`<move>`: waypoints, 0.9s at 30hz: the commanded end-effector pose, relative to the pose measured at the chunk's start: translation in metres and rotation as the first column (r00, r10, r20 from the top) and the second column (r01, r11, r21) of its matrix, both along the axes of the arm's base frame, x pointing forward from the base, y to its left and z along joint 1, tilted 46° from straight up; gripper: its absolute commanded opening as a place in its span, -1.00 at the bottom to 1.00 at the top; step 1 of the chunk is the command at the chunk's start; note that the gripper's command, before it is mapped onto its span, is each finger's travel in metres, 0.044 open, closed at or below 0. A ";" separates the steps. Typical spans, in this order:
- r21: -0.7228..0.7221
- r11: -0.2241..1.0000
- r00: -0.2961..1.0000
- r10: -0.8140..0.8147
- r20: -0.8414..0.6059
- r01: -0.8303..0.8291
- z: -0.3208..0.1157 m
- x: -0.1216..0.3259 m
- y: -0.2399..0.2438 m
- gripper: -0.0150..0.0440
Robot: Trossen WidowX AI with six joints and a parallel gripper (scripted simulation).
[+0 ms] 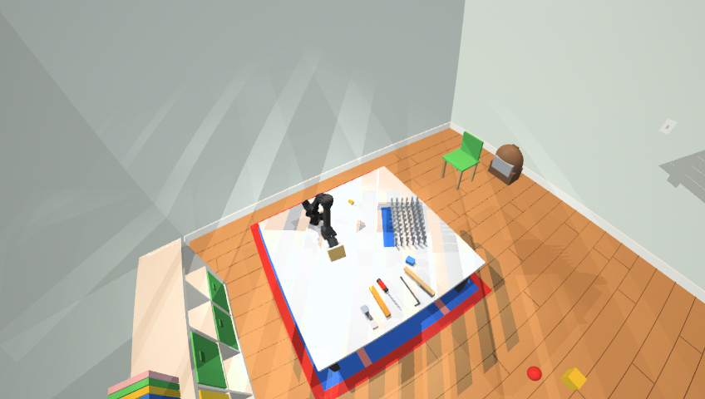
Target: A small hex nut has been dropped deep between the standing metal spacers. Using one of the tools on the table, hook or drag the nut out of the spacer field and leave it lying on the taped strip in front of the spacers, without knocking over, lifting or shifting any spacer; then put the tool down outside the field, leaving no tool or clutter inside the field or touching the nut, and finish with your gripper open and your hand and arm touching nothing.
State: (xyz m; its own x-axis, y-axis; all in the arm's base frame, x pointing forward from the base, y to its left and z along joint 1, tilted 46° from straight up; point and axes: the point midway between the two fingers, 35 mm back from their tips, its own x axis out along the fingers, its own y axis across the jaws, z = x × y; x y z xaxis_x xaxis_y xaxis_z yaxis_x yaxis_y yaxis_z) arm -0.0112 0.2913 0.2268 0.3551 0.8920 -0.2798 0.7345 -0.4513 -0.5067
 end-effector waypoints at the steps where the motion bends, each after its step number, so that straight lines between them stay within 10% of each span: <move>1: -0.003 1.000 1.000 0.000 0.006 0.000 -0.004 0.002 0.002 -0.49; 27: 0.005 1.000 1.000 0.001 0.015 -0.001 -0.018 0.009 0.011 -0.49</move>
